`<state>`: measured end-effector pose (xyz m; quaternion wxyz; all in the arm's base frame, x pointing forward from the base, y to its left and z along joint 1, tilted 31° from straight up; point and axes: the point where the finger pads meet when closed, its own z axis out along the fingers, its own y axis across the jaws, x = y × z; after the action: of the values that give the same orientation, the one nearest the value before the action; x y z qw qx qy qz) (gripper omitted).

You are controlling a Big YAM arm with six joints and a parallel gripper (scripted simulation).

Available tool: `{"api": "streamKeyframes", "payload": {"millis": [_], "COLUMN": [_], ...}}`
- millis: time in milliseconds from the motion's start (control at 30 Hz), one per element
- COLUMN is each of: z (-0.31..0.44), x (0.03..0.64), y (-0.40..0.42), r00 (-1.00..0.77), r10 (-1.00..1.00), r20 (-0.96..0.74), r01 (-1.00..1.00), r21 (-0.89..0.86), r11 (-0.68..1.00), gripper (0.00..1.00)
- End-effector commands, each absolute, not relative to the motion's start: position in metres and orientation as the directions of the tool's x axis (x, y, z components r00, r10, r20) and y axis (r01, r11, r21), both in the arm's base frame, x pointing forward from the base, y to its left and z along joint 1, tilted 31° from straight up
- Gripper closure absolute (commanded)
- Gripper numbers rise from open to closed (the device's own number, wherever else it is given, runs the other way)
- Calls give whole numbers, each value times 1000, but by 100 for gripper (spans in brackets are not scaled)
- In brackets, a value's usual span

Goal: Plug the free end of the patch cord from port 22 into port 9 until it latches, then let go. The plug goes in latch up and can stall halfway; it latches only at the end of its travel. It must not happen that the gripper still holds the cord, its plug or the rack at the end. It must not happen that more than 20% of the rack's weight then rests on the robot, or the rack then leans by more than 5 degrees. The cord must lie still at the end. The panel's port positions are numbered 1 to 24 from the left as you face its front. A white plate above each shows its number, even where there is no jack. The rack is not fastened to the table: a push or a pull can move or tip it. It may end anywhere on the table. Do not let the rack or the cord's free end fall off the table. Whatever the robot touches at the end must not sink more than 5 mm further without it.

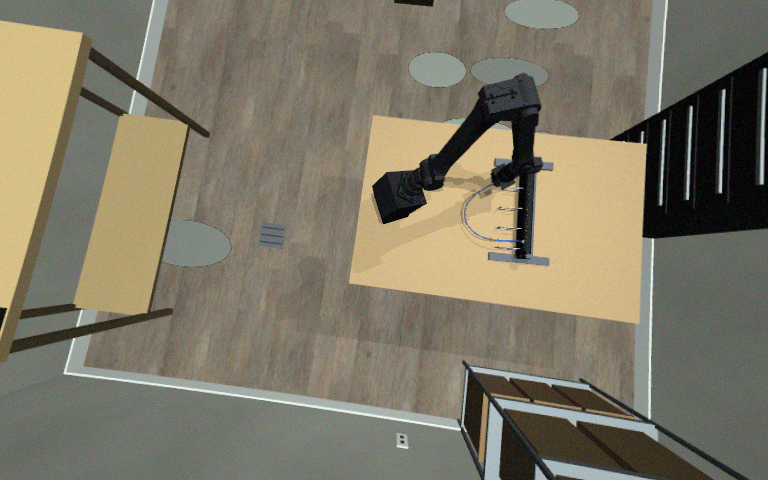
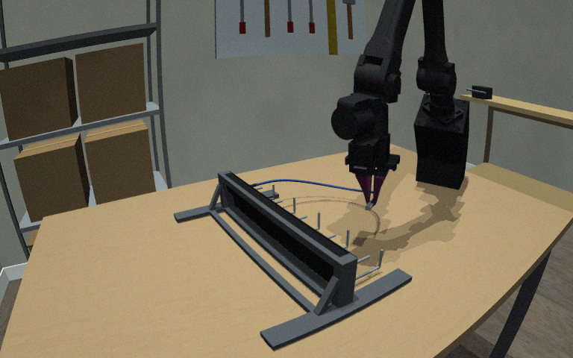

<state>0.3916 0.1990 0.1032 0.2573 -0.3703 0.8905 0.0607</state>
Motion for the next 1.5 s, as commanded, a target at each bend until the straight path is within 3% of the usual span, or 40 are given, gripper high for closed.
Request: {"api": "streamKeyframes", "payload": {"millis": [0,767,1467], "z": [123,151,157], "x": [416,460,468], "y": [196,171,170], "r00": [-667,-842,-862], "r10": [-525,-196,-132], "r20": [-528,-502,-489], "r01": [-605,-316,-260], "r21": [-28,166,203], "r11": [796,934,944], "gripper": [100,100,100]}}
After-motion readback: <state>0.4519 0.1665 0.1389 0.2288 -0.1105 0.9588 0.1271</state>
